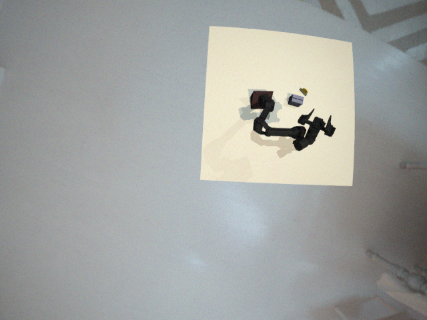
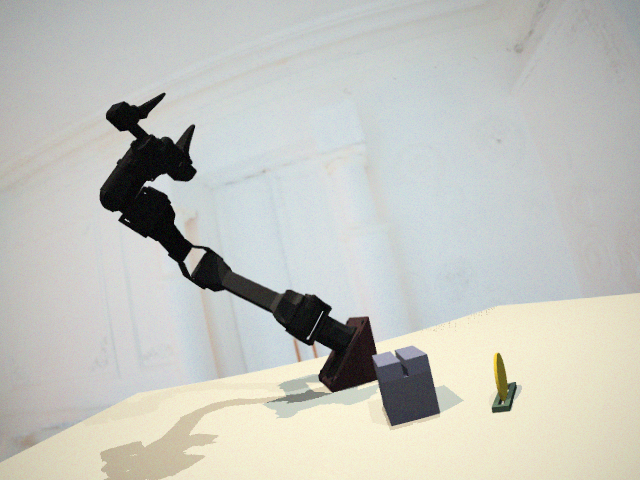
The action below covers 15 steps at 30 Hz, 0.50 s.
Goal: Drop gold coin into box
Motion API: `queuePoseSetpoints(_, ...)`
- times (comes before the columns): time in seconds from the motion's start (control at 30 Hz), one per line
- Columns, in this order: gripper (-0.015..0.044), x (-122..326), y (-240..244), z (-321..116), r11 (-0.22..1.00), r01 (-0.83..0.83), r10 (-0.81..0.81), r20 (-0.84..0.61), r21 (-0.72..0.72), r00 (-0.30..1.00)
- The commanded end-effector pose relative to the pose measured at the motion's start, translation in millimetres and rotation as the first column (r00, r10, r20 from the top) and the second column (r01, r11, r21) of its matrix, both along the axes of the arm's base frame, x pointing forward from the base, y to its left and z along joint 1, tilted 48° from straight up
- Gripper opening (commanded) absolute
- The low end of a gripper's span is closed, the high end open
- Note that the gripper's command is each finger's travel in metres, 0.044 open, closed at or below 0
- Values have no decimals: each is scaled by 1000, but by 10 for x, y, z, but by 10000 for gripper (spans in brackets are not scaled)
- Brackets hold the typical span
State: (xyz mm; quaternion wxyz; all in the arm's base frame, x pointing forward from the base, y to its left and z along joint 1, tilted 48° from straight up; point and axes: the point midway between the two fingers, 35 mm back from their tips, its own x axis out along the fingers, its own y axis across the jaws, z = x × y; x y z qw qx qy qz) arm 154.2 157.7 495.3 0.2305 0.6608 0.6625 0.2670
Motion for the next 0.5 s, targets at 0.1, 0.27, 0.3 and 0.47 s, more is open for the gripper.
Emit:
queuePoseSetpoints(0.1, 295, 223, 63, 48, 998, 4, 13, -280, 62, 960)
queuePoseSetpoints(0.27, 164, 861, 151, 27, 983, 99, 61, -777, 156, 626)
queuePoseSetpoints(0.3, 161, 993, 170, 0, 978, 124, 78, -846, 168, 528)
queuePoseSetpoints(0.47, 161, 1645, 299, -253, 940, 278, 218, -975, 196, -49)
